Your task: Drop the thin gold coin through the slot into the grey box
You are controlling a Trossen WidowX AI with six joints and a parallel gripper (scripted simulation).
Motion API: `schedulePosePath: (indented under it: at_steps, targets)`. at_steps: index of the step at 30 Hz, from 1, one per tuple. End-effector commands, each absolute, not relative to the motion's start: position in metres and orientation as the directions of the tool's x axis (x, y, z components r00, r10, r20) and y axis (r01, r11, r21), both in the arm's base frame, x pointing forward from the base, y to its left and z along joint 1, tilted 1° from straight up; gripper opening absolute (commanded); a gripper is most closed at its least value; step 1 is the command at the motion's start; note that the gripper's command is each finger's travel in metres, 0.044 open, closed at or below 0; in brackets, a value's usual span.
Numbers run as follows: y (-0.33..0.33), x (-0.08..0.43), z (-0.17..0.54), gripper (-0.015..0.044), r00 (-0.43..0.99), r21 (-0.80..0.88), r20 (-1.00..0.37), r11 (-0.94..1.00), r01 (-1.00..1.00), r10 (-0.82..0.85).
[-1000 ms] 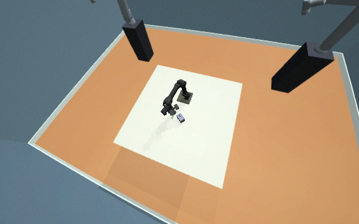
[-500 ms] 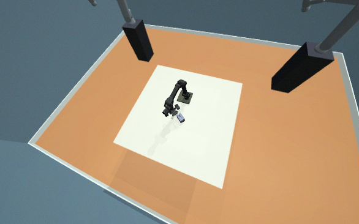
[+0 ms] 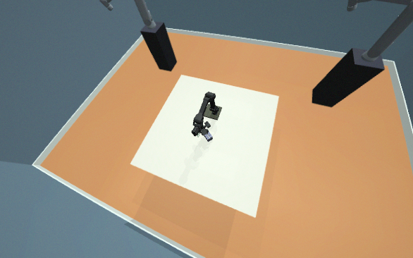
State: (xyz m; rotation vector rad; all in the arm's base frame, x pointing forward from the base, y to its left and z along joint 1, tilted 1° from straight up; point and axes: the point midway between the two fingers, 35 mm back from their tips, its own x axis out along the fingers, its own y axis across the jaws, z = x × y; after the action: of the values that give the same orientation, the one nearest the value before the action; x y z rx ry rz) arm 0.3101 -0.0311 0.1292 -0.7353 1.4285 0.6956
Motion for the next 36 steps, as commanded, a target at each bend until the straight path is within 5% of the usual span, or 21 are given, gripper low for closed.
schedulePosePath:
  at_steps: [1,36]
  targets:
    - [-0.023,0.31,0.129,0.0,0.026,-0.029,-1.0,0.609,-0.793,-0.013]
    - [0.025,0.309,0.128,0.0,0.028,-0.027,-1.0,0.606,-0.795,-0.008]
